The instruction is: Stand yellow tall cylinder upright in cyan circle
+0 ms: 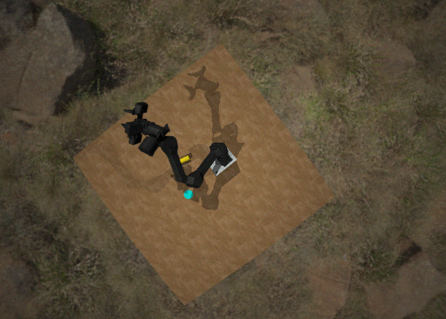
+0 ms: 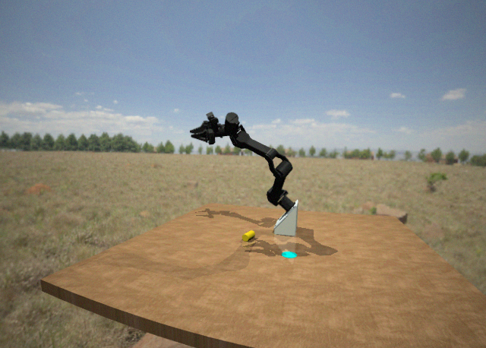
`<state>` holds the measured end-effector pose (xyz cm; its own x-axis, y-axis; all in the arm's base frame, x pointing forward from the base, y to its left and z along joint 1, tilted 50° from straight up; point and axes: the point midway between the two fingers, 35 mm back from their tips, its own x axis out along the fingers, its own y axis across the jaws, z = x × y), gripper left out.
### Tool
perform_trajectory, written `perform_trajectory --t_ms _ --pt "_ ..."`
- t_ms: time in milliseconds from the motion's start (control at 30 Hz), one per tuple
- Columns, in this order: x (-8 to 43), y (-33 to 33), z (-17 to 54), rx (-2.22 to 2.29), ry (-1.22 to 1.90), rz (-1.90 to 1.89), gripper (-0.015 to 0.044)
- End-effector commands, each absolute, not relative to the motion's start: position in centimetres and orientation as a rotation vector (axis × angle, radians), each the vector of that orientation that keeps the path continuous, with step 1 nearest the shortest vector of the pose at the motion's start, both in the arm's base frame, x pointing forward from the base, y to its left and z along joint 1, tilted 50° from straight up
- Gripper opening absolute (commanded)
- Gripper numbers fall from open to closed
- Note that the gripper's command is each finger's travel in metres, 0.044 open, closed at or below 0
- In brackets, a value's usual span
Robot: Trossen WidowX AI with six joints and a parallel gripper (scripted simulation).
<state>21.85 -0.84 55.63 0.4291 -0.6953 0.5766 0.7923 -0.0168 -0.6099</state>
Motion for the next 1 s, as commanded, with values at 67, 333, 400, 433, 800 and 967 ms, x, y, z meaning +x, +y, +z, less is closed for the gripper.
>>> perform_trajectory --t_ms 67,333,400,433,800,967 --pt "18.6 -0.5 57.1 -0.959 -0.25 -1.179 0.0309" --pt "14.9 -0.7 58.3 -0.824 -0.395 -1.166 0.0309" --pt "14.0 -0.9 58.6 -0.788 -0.427 -1.163 0.0309" --pt "13.5 -1.1 58.7 -0.77 -0.442 -1.161 0.0309" --pt "9.0 -3.4 59.2 -0.557 -0.583 -1.149 0.0309" --pt "7.3 -4.9 59.0 -0.454 -0.629 -1.146 0.0309"
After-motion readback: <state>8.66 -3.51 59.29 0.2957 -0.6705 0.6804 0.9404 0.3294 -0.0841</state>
